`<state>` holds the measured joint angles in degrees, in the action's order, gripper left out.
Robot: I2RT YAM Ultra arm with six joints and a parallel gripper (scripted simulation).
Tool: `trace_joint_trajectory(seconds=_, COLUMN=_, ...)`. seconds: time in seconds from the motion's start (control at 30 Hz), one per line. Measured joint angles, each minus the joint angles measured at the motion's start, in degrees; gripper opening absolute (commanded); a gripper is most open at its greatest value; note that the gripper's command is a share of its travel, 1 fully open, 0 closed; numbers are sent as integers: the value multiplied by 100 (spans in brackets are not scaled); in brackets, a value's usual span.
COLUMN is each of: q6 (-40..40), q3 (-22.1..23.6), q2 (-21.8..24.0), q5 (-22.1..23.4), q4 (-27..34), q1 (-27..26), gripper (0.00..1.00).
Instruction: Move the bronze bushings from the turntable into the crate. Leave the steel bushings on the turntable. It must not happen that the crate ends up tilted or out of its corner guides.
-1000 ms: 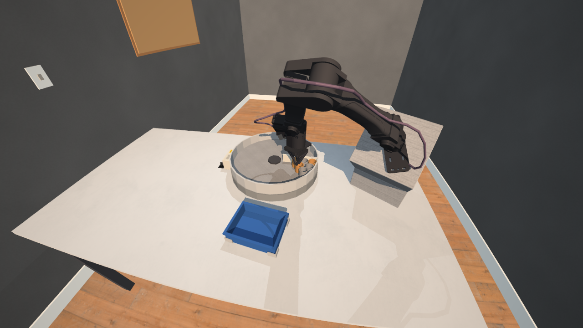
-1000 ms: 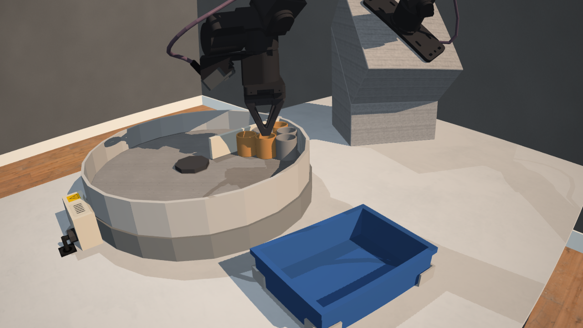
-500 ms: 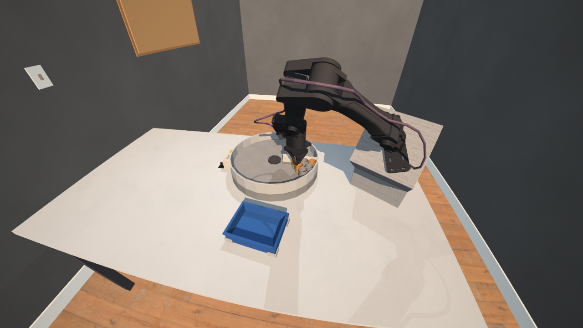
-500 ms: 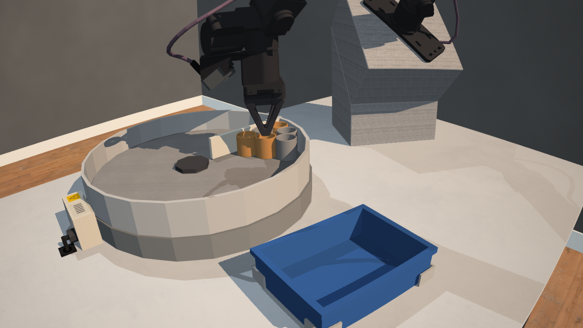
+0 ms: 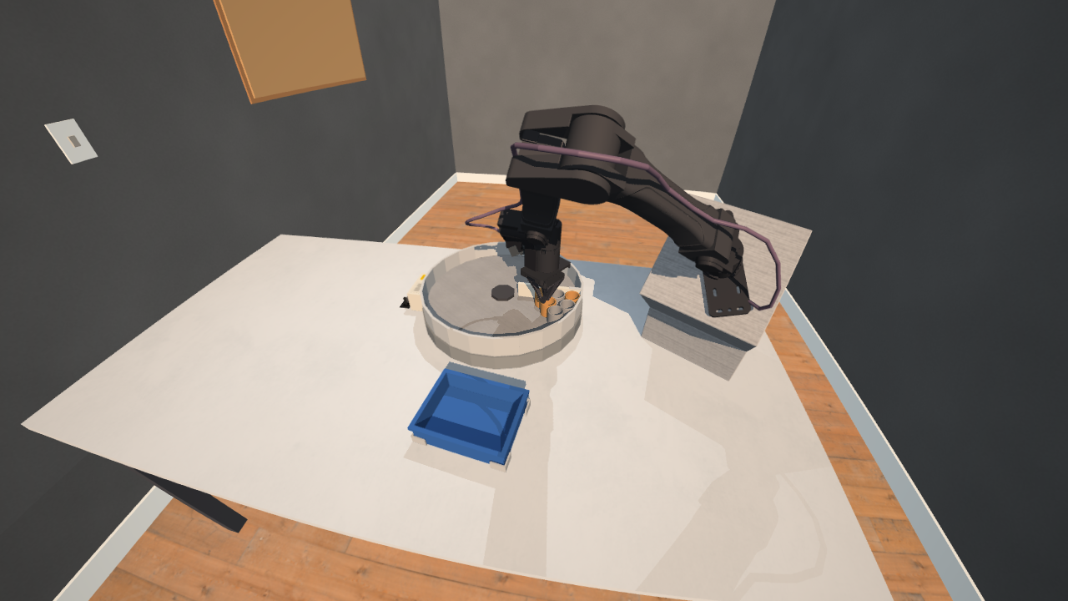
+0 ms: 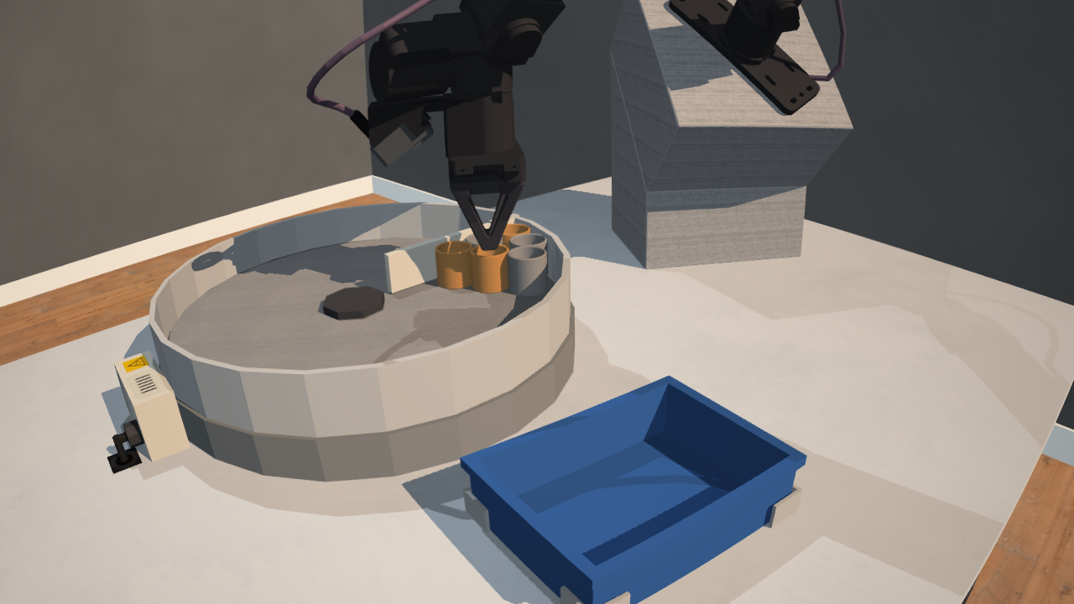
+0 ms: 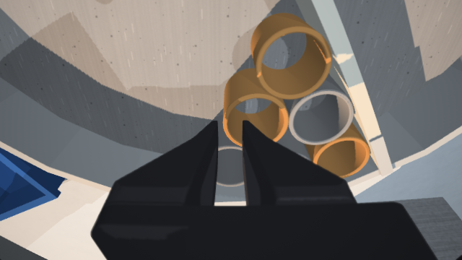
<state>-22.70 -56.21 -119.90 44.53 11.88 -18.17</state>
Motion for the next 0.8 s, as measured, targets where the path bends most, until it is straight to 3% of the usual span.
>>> trace_joint_trajectory(seconds=0.8, q6=-68, q3=0, q2=-92, q5=-20, q4=-122, q1=57, gripper=15)
